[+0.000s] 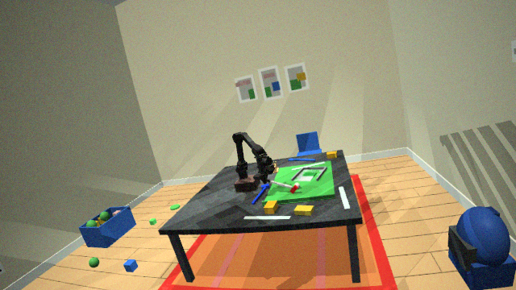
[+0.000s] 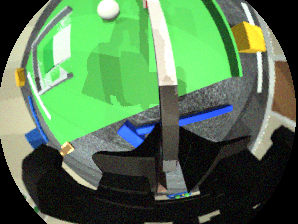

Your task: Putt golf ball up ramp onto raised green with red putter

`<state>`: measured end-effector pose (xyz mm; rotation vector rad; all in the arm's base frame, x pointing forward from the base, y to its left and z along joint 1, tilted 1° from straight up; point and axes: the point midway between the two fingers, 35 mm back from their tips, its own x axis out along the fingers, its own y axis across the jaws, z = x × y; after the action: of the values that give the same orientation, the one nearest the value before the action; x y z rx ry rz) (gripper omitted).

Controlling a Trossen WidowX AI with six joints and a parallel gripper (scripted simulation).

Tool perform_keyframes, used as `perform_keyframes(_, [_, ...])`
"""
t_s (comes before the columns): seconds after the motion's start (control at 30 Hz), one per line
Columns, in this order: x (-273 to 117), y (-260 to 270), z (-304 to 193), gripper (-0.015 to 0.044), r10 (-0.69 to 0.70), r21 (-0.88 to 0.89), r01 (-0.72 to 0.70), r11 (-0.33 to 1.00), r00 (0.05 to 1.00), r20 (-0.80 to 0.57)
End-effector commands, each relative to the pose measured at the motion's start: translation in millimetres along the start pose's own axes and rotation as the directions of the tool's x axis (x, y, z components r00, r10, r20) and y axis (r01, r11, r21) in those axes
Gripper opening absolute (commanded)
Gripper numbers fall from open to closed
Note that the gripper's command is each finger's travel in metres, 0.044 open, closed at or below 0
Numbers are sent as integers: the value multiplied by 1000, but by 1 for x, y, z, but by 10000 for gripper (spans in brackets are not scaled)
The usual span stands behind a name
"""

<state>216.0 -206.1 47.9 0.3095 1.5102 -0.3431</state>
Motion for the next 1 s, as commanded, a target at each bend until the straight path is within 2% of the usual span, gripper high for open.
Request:
perform_keyframes(0.0, [-1,-4,2,0,-5,-5,5,1000,1000,6])
perform_keyframes(0.17, [0,8,2,0,0,0,0,1000,1000,1])
perform_keyframes(0.5, [-2,133,2,0,7,-5,-7,1000,1000,6])
perform_keyframes(0.7, [-7,135,2,0,8,-5,-8,1000,1000,6])
perform_keyframes(0.97, [-48,135,2,0,8,-5,-8,1000,1000,7])
